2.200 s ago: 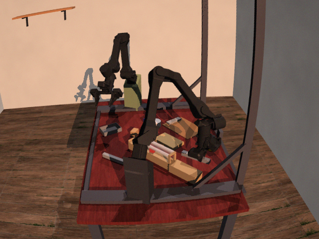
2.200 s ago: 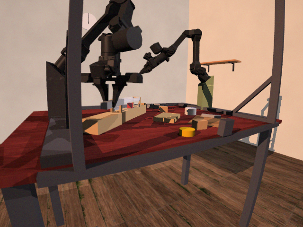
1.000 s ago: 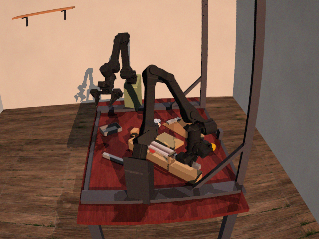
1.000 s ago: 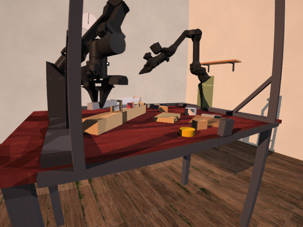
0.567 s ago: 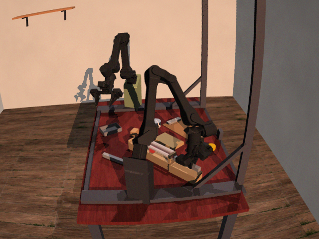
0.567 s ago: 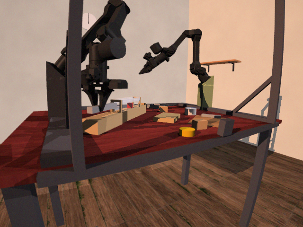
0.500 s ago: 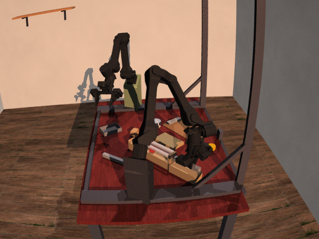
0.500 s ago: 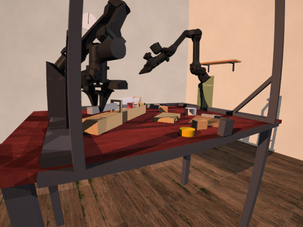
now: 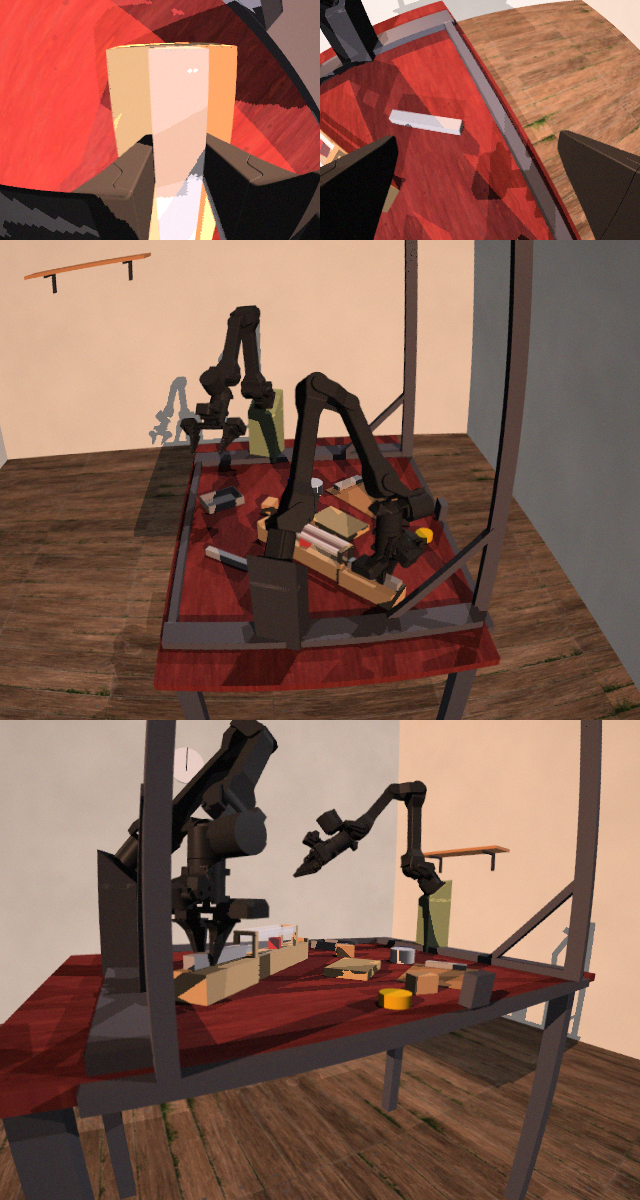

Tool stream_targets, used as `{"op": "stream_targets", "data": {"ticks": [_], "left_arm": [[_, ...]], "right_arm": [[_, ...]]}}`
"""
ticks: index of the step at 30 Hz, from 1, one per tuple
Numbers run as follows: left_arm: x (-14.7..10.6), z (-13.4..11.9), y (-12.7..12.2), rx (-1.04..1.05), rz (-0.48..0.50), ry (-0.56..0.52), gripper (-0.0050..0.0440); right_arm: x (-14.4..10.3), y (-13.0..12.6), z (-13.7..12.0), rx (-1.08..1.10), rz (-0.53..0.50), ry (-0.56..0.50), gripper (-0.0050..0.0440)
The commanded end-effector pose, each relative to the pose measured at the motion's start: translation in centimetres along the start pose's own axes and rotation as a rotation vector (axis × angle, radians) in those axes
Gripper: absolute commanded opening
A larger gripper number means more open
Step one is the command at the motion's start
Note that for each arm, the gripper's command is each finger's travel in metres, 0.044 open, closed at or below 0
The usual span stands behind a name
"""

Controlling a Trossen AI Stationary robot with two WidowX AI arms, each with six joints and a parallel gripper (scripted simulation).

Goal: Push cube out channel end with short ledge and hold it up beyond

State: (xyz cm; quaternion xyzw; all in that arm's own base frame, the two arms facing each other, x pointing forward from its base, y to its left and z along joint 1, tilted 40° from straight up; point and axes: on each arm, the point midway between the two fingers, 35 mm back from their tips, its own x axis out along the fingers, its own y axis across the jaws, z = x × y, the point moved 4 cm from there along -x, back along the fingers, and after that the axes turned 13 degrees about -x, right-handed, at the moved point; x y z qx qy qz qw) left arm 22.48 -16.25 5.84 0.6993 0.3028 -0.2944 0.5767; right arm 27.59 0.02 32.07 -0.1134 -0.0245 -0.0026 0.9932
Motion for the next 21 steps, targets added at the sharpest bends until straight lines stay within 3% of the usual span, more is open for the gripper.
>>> {"op": "stream_targets", "data": {"ticks": [1,21], "left_arm": [[-0.1,0.1,0.2,0.000,0.006,-0.008,0.0000],[-0.2,-2.3,0.8,-0.004,0.011,-0.011,0.0000]], "right_arm": [[-0.3,-0.2,1.0,0.001,-0.008,-0.029,0.0400],[-0.3,-0.2,1.0,0.001,-0.008,-0.029,0.0400]]}}
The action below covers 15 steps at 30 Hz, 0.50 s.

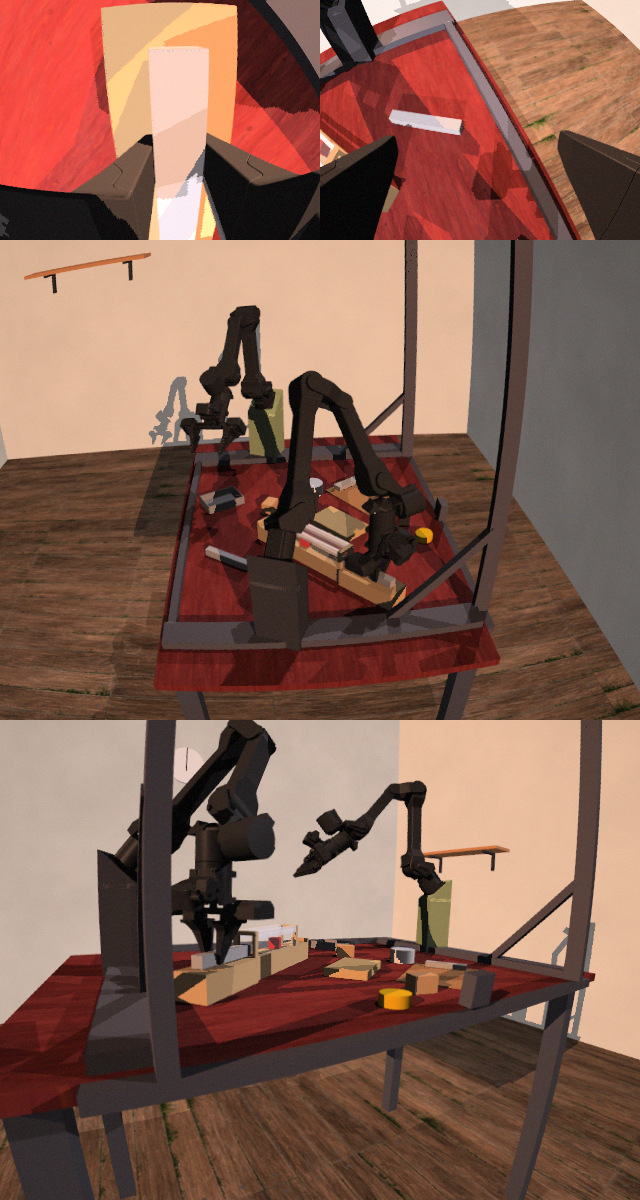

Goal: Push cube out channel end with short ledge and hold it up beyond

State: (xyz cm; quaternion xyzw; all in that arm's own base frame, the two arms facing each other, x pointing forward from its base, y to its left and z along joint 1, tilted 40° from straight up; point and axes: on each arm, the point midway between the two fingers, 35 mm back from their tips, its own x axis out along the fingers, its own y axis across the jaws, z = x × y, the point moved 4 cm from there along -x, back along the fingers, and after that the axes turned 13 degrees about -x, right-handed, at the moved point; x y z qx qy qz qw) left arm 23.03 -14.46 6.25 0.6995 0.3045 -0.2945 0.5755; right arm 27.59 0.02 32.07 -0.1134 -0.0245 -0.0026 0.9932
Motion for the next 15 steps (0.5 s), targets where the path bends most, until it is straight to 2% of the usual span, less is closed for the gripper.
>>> {"op": "stream_targets", "data": {"ticks": [1,15], "left_arm": [[-0.4,-0.5,0.4,-0.005,0.014,-0.013,0.0000],[-0.4,-2.1,0.9,-0.006,0.017,-0.012,0.0000]], "right_arm": [[-0.3,-0.2,1.0,0.001,-0.008,-0.029,0.0400],[-0.3,-0.2,1.0,0.001,-0.008,-0.029,0.0400]]}}
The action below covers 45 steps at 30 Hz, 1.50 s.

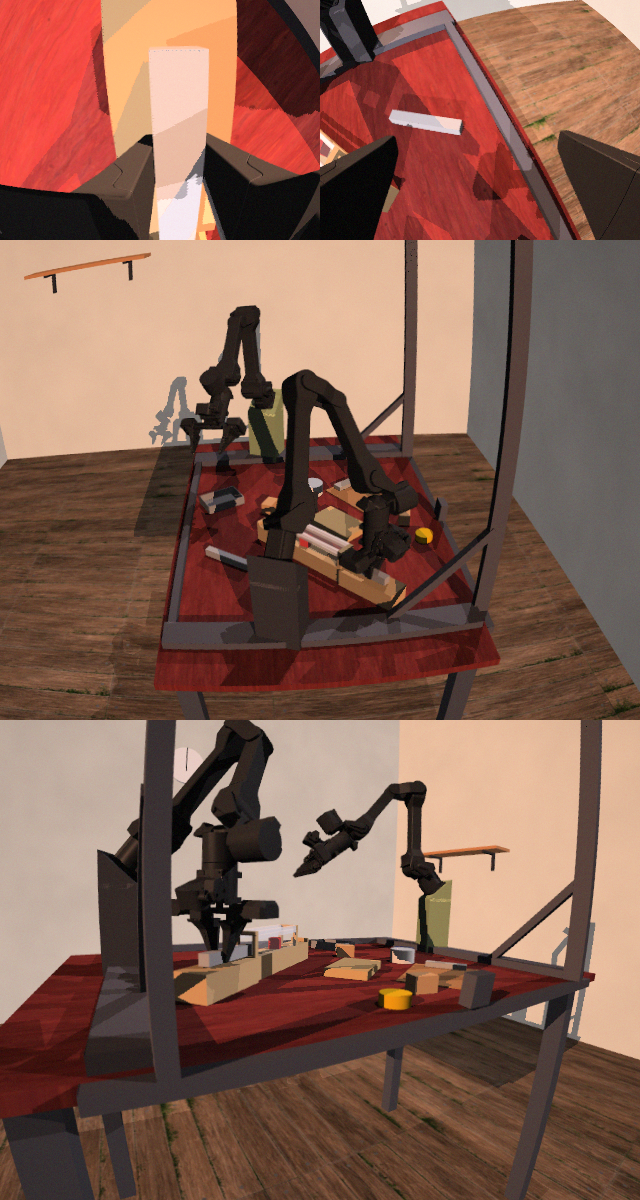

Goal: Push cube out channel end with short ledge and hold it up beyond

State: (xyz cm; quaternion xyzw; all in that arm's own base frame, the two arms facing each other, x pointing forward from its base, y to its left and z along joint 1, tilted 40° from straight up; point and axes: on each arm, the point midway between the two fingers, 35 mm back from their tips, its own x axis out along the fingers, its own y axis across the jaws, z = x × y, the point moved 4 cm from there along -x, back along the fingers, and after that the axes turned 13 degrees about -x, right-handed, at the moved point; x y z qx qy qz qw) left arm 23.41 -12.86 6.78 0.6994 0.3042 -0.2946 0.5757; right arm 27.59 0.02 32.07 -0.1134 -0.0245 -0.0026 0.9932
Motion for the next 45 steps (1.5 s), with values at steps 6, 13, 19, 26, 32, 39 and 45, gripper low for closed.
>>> {"op": "stream_targets", "data": {"ticks": [6,13,19,26,32,39,45], "left_arm": [[-0.4,-1.2,0.6,-0.005,0.017,-0.012,0.0000],[-0.4,-1.8,0.8,-0.005,0.017,-0.012,0.0000],[-0.4,-2.6,1.0,-0.006,0.019,-0.011,0.0000],[-0.4,-3.5,1.2,-0.006,0.019,-0.010,0.0000],[-0.4,-4.0,1.3,-0.006,0.019,-0.008,0.0000],[-0.4,-3.7,1.3,-0.006,0.019,-0.009,0.0157],[-0.4,-3.7,1.3,-0.006,0.019,-0.009,0.0157]], "right_arm": [[-0.3,-0.2,1.0,0.001,-0.008,-0.029,0.0400],[-0.3,-0.2,1.0,0.001,-0.008,-0.029,0.0400],[-0.3,-0.2,1.0,0.001,-0.008,-0.029,0.0400],[-0.3,-0.2,1.0,0.001,-0.008,-0.029,0.0400],[-0.3,-0.2,1.0,0.001,-0.008,-0.029,0.0400],[-0.3,-0.2,1.0,0.001,-0.008,-0.029,0.0400],[-0.3,-0.2,1.0,0.001,-0.008,-0.029,0.0400]]}}
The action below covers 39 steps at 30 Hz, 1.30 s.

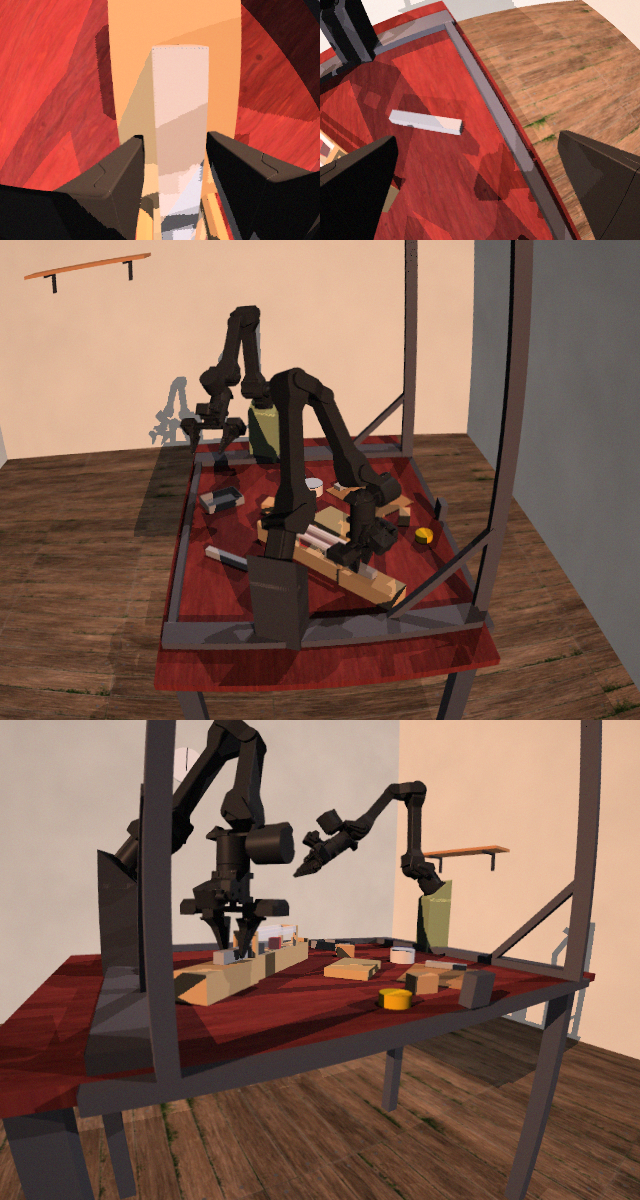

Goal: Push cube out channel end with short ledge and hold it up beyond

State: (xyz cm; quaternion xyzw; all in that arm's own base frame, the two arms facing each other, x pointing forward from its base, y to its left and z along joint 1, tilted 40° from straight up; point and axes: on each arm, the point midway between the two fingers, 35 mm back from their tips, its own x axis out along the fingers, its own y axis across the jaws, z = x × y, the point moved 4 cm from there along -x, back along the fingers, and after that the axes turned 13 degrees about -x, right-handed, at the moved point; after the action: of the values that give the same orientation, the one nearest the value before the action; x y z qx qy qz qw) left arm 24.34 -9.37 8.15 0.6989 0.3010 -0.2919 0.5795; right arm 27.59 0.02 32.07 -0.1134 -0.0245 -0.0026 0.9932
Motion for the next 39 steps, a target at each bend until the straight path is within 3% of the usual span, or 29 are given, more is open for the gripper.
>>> {"op": "stream_targets", "data": {"ticks": [1,23,24,32,35,38,39], "left_arm": [[-0.2,0.0,0.3,0.000,0.010,-0.007,0.0157],[-1.1,0.0,0.4,-0.005,0.015,-0.006,0.0157],[-2.6,0.0,0.3,-0.006,0.015,-0.004,0.0157],[-6.1,0.0,0.5,-0.012,0.019,-0.004,0.0157],[-5.4,0.1,0.5,-0.009,0.017,-0.004,0.0157],[-7.6,0.0,0.6,-0.015,0.022,-0.005,0.0157],[-6.7,0.1,0.7,-0.011,0.018,-0.004,0.0157]], "right_arm": [[-0.3,-0.2,1.0,0.001,-0.008,-0.029,0.0400],[-0.3,-0.2,1.0,0.001,-0.008,-0.029,0.0400],[-0.3,-0.2,1.0,0.001,-0.008,-0.029,0.0400],[-0.3,-0.2,1.0,0.001,-0.008,-0.029,0.0400],[-0.3,-0.2,1.0,0.001,-0.008,-0.029,0.0400],[-0.3,-0.2,1.0,0.001,-0.008,-0.029,0.0400],[-0.3,-0.2,1.0,0.001,-0.008,-0.029,0.0400]]}}
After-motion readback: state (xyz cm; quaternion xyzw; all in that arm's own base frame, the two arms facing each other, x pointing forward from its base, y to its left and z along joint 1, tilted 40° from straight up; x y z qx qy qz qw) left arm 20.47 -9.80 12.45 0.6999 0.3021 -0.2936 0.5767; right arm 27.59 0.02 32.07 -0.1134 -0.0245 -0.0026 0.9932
